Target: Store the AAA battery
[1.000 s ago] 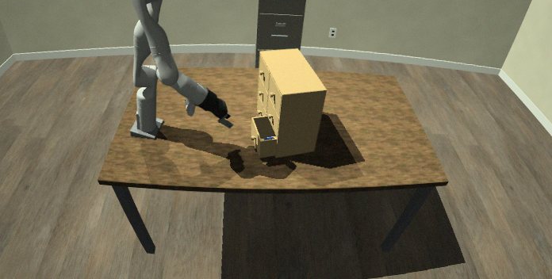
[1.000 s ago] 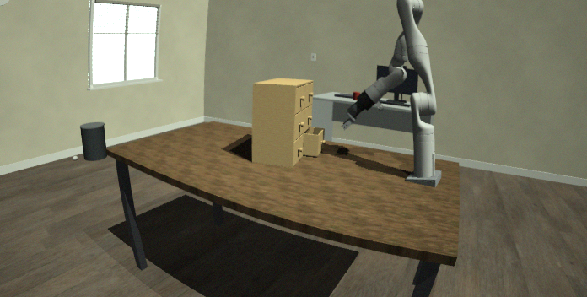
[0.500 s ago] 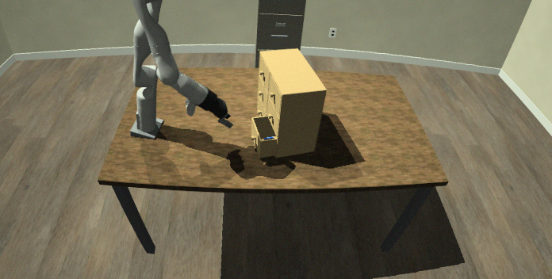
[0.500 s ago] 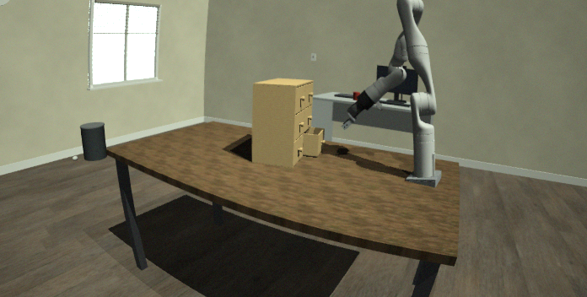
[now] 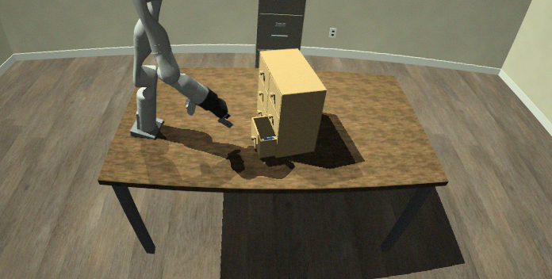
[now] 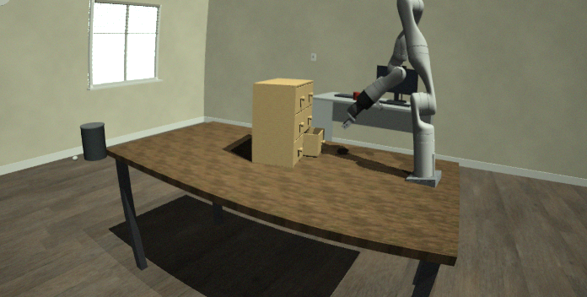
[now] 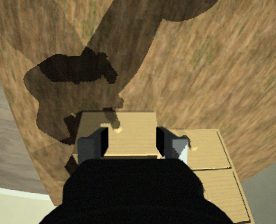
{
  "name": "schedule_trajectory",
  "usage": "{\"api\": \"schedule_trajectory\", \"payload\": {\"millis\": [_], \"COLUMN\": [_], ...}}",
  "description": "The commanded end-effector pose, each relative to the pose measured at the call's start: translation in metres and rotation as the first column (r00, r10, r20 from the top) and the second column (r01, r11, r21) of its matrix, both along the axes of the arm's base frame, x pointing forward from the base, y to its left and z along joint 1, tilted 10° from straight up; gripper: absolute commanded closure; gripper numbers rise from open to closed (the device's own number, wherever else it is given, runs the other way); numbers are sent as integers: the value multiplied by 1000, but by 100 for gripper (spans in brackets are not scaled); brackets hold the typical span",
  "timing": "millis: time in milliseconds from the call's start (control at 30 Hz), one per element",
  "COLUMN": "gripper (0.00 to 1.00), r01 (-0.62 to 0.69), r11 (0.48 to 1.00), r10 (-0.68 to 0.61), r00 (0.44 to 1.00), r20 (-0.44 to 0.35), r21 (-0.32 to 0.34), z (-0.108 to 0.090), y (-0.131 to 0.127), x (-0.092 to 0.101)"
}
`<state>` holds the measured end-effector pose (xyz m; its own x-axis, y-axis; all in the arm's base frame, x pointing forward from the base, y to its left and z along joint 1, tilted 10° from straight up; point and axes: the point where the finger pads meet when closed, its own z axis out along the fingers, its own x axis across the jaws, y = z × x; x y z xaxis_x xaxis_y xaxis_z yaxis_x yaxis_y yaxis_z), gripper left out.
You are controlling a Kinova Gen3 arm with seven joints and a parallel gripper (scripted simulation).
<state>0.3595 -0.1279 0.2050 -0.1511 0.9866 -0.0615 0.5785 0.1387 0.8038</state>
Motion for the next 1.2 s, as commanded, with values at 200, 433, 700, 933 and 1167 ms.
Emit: {"api": "schedule_trajectory", "payload": {"millis": [200,433,700,933,1167], "gripper": [0,0,0,0,0], "r01": [0,2,3,3,4], "r11": [1000,1000,1000,1000,1000], "r10": [0,-2,-3,-3,-5], "r00": [1000,1000,999,999,998], "r20": [-9,-22,-35,-51,-64], "r21": [-4,-7,-9,-11,-13], "z": [1,2,3,3,4], "y": [0,-1,-1,0,0], "x": [0,0,0,0,0]}}
